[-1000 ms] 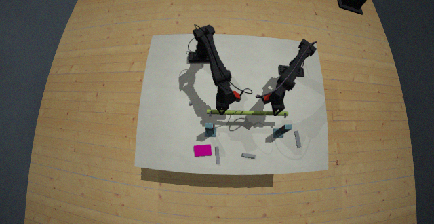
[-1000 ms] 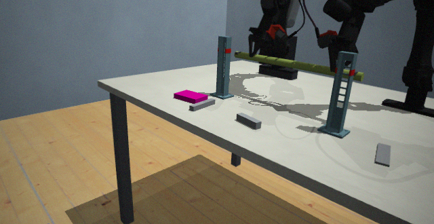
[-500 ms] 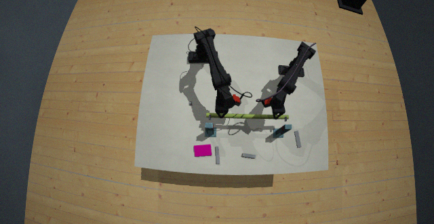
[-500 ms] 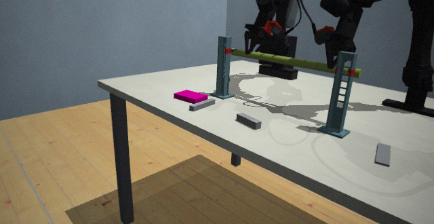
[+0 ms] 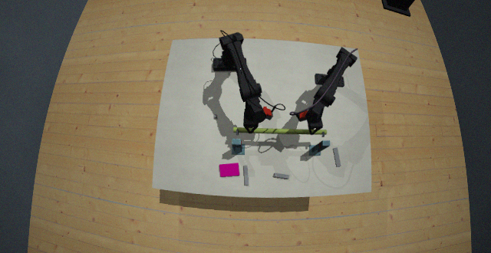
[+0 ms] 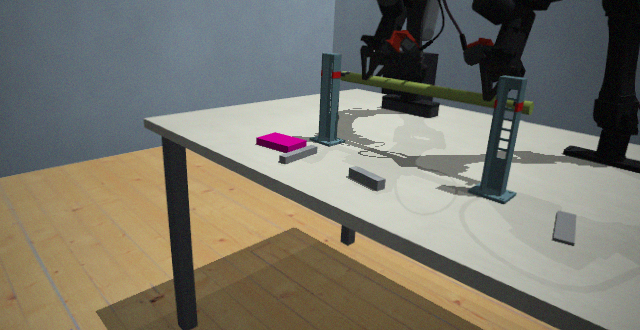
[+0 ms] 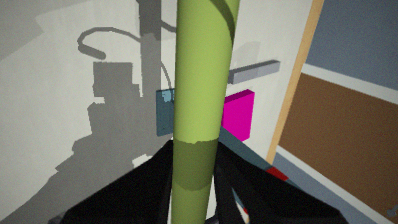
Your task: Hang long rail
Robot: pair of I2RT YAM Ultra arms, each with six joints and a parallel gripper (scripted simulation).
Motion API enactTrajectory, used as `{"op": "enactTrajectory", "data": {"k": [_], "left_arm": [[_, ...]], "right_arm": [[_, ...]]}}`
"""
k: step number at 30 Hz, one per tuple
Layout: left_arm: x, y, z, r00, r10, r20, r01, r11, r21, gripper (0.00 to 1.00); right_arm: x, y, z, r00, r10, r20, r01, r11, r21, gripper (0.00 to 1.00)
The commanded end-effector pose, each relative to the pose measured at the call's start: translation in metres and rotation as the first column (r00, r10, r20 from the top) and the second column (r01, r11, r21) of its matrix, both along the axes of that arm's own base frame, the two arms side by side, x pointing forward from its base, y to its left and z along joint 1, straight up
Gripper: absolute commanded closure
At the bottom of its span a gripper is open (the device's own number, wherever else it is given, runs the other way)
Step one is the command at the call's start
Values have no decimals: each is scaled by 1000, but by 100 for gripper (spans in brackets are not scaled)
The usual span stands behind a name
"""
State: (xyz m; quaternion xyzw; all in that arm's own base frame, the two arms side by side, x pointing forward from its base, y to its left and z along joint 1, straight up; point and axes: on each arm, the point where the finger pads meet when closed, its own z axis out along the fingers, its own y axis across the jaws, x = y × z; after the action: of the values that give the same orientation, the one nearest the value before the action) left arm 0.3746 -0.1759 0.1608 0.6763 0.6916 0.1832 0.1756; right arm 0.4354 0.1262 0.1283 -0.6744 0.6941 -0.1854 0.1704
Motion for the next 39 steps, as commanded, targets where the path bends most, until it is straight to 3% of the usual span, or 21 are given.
{"op": "enactTrajectory", "data": {"k": [1,5,35,39], "left_arm": [[12,-2,18,999,-10,46,11,1000,-14,81],[24,-1,21,998,2,56,-1,1000,-18,81],[37,-2,22,998,-12,64,13,1000,-17,81],[50,-1,23,998,-1,70,2,1000,-20,81]], "right_arm": [[14,1,23,998,7,61,-8,1000,21,81],[28,1,27,997,2,76,-4,1000,22,81],[39,0,29,997,6,79,-8,1000,17,81],[53,-1,31,996,-1,90,-1,1000,20,81]]}}
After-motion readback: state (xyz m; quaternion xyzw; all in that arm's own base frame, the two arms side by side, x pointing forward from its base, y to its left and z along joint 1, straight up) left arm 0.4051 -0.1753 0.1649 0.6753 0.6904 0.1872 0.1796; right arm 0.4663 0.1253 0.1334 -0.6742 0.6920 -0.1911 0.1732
